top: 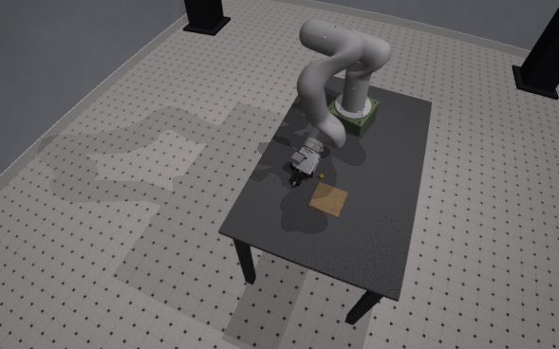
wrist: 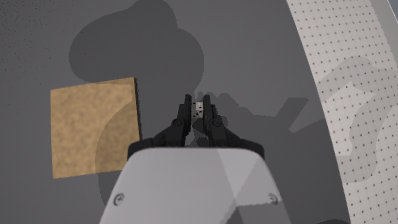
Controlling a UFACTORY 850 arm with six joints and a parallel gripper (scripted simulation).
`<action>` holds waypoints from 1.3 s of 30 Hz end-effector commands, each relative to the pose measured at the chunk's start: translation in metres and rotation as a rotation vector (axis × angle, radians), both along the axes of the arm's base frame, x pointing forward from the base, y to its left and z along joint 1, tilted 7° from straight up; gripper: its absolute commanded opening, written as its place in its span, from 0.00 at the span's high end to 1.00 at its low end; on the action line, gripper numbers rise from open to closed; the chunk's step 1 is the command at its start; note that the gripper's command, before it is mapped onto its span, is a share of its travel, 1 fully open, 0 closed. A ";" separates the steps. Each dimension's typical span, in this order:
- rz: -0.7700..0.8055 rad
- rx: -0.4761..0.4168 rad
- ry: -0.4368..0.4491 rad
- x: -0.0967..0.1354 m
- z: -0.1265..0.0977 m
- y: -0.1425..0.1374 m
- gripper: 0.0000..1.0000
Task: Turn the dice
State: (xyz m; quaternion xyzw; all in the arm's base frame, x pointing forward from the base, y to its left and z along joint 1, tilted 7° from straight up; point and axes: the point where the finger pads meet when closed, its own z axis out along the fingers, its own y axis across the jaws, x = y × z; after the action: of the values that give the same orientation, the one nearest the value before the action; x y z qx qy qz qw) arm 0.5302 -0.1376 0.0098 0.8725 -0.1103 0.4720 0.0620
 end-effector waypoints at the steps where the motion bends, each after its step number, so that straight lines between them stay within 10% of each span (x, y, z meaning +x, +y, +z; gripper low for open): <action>1: 0.000 0.000 -0.001 0.001 -0.001 0.000 0.89; 39: 0.000 0.000 -0.001 0.002 -0.011 0.000 0.89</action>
State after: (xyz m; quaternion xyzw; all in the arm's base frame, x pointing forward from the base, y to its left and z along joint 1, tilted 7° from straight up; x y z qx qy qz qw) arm 0.5316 -0.1380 -0.0015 0.8724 -0.1103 0.4721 0.0620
